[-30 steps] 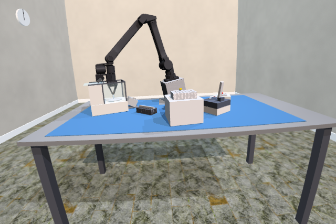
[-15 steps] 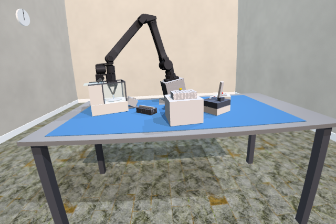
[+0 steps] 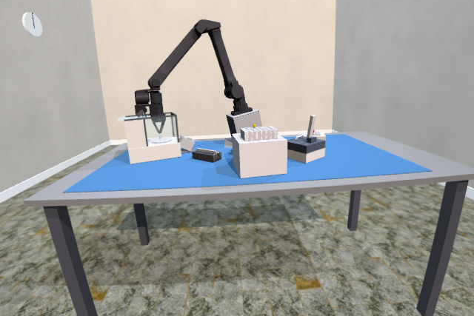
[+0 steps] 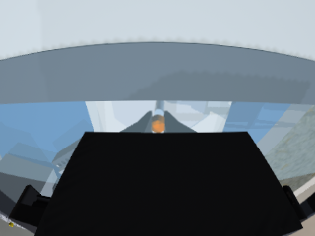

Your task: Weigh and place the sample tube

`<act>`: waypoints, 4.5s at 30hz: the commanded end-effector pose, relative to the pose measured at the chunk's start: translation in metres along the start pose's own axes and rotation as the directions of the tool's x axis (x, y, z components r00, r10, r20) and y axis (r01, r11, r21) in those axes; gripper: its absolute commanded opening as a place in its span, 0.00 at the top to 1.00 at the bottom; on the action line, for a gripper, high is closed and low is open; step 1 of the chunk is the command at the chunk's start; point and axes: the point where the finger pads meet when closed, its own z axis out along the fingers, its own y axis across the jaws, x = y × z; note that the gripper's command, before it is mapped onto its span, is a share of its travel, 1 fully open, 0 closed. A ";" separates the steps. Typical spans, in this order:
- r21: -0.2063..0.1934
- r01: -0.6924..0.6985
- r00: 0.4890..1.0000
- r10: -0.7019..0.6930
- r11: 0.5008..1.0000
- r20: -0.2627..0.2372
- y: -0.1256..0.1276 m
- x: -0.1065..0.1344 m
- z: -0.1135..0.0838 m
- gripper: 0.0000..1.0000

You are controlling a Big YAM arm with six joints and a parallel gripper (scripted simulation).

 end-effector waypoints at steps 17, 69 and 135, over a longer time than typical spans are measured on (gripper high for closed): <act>-0.002 0.005 1.000 -0.005 1.000 -0.009 -0.004 0.003 0.005 0.91; -0.004 0.000 1.000 0.000 1.000 0.022 0.000 -0.010 -0.009 0.64; -0.008 0.003 0.998 -0.003 1.000 0.055 0.000 -0.022 -0.048 0.64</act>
